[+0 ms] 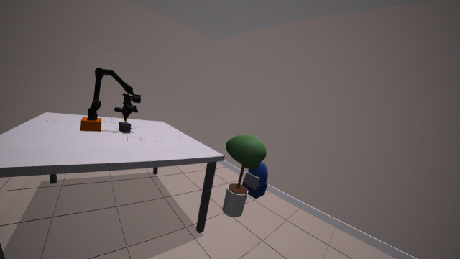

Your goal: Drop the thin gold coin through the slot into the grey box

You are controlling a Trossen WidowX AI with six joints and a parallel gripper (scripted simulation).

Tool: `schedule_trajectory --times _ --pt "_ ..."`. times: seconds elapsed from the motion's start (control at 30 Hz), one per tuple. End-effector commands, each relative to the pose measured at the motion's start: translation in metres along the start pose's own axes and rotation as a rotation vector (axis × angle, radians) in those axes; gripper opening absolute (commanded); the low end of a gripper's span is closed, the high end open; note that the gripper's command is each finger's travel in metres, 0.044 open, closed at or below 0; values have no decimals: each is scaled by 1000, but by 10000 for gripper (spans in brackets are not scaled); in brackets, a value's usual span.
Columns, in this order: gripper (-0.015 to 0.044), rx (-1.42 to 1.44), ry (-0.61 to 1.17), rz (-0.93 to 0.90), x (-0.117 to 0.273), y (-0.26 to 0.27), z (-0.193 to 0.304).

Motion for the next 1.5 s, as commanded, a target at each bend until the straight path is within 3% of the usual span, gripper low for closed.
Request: schedule_trajectory --times 0.0,0.83,1.03,1.33,1.47 --pt "0 1 3 5 -3 -1 0" --pt "0 4 3 5 -12 -1 0" --pt "157 2 0 0 -9 0 0" --pt "161 2 0 0 -9 0 0" --pt "266 2 0 0 2 0 0"
Point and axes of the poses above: the point midway between the two fingers, 35 mm back from their tips, its own x axis back along the fingers, its own y axis across the jaws, z = x × y, the point moved 7 cm from there along x, back along the fingers, and after that the axes turned 6 degrees about x, right-handed, at the moved point
